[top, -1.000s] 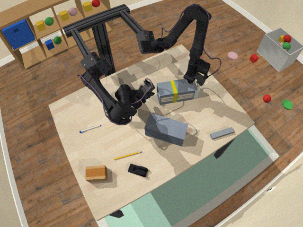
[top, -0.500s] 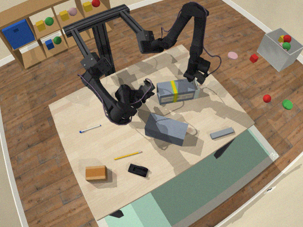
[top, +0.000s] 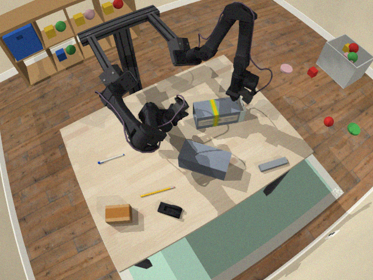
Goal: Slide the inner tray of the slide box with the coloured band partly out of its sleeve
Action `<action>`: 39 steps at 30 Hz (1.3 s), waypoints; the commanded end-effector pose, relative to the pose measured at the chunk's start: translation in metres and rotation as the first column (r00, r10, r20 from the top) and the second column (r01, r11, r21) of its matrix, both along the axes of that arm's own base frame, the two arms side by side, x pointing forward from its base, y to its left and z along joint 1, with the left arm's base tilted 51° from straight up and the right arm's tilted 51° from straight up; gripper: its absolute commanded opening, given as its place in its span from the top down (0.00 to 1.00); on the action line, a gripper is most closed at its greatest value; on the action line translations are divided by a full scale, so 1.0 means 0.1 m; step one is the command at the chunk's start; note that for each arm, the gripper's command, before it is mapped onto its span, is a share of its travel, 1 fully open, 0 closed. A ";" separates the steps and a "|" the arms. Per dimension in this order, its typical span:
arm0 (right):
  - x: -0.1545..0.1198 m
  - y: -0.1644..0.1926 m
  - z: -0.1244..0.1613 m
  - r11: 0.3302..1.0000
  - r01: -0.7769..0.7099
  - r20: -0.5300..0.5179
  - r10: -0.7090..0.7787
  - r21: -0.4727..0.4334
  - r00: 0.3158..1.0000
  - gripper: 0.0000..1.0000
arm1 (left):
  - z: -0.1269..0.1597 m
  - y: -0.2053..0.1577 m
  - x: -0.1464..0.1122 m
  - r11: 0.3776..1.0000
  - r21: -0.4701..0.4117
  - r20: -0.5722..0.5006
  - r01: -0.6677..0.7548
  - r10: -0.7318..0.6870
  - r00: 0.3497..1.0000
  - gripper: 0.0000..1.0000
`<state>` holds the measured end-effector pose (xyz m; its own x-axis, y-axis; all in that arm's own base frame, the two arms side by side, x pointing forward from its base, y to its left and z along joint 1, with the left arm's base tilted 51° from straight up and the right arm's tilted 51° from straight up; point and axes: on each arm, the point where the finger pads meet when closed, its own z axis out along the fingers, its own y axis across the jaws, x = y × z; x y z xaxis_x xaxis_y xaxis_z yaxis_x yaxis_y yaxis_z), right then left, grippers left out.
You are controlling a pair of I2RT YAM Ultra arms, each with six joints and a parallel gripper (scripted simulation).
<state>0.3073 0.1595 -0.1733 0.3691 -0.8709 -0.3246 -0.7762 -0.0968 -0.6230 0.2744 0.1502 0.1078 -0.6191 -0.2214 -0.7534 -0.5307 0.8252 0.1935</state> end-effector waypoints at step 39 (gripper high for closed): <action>1.30 -0.41 2.62 0.632 0.601 -0.134 -0.627 0.489 0.768 0.99 | 1.68 -0.72 0.90 0.942 0.101 0.410 0.321 -0.333 0.849 0.99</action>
